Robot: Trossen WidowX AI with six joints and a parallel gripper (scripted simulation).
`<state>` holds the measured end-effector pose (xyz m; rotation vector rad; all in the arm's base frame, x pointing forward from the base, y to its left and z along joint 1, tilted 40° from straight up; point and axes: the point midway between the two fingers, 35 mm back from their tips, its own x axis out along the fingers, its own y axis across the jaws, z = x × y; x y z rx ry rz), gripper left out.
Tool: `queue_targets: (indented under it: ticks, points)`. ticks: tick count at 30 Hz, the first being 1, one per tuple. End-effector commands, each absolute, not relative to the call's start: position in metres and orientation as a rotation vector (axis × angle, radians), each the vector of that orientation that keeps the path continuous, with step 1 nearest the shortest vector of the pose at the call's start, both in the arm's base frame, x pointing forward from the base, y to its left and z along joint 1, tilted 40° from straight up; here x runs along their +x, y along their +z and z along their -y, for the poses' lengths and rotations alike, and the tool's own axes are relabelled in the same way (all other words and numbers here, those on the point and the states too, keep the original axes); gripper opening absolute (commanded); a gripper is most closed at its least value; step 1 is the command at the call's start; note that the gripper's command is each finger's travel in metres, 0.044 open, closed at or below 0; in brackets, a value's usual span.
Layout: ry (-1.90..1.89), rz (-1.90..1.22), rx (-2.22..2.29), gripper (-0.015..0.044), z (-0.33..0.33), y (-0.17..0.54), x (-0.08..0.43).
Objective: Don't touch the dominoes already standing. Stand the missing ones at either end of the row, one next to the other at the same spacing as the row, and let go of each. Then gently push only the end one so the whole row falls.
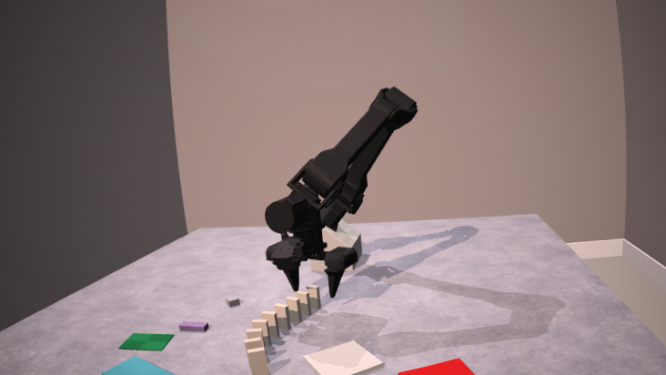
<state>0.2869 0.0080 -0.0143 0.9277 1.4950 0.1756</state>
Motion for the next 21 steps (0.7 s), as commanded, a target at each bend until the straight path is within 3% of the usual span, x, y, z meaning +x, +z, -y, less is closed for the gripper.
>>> queue_targets:
  ticks: [1, 8, 14, 21]
  points:
    - [0.173, -1.491, 0.927, 0.0440, 0.007, 0.001, 0.289]
    - [0.170, -1.494, 0.921, 0.0440, 0.074, 0.082, 0.271]
    - [0.171, -1.494, 0.921, 0.0440, 0.075, 0.085, 0.270]
    - [0.567, -1.337, 0.459, 0.0256, 0.055, 0.070, 0.263]
